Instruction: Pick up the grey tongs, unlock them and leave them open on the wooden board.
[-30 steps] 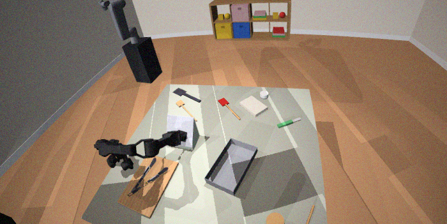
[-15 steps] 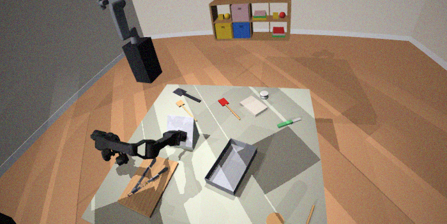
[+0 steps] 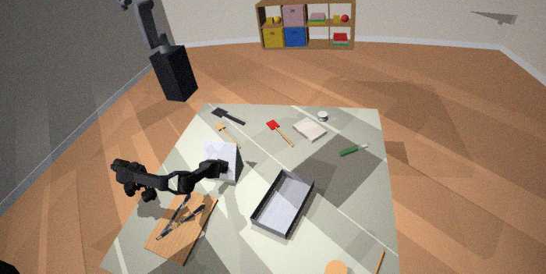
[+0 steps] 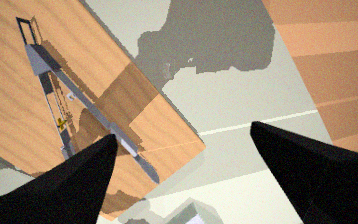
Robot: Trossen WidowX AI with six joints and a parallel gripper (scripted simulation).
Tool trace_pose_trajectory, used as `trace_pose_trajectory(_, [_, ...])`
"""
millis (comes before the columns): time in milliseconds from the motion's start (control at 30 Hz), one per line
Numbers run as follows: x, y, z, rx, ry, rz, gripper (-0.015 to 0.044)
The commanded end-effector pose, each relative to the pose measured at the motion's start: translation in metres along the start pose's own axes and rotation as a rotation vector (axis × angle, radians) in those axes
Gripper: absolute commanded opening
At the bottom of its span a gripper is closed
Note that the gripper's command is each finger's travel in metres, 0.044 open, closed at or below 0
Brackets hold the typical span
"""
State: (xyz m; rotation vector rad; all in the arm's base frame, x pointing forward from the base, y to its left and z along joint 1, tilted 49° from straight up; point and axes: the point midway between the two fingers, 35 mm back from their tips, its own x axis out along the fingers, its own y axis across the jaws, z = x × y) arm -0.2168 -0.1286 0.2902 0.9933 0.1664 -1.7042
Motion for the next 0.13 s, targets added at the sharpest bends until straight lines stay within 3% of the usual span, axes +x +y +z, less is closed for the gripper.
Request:
trace_pose_trajectory(0, [-0.0007, 0.0008, -0.0006, 0.003, 0.002, -0.002, 0.044])
trace_pose_trajectory(100, [-0.0007, 0.0008, -0.0006, 0.003, 0.002, -0.002, 0.044])
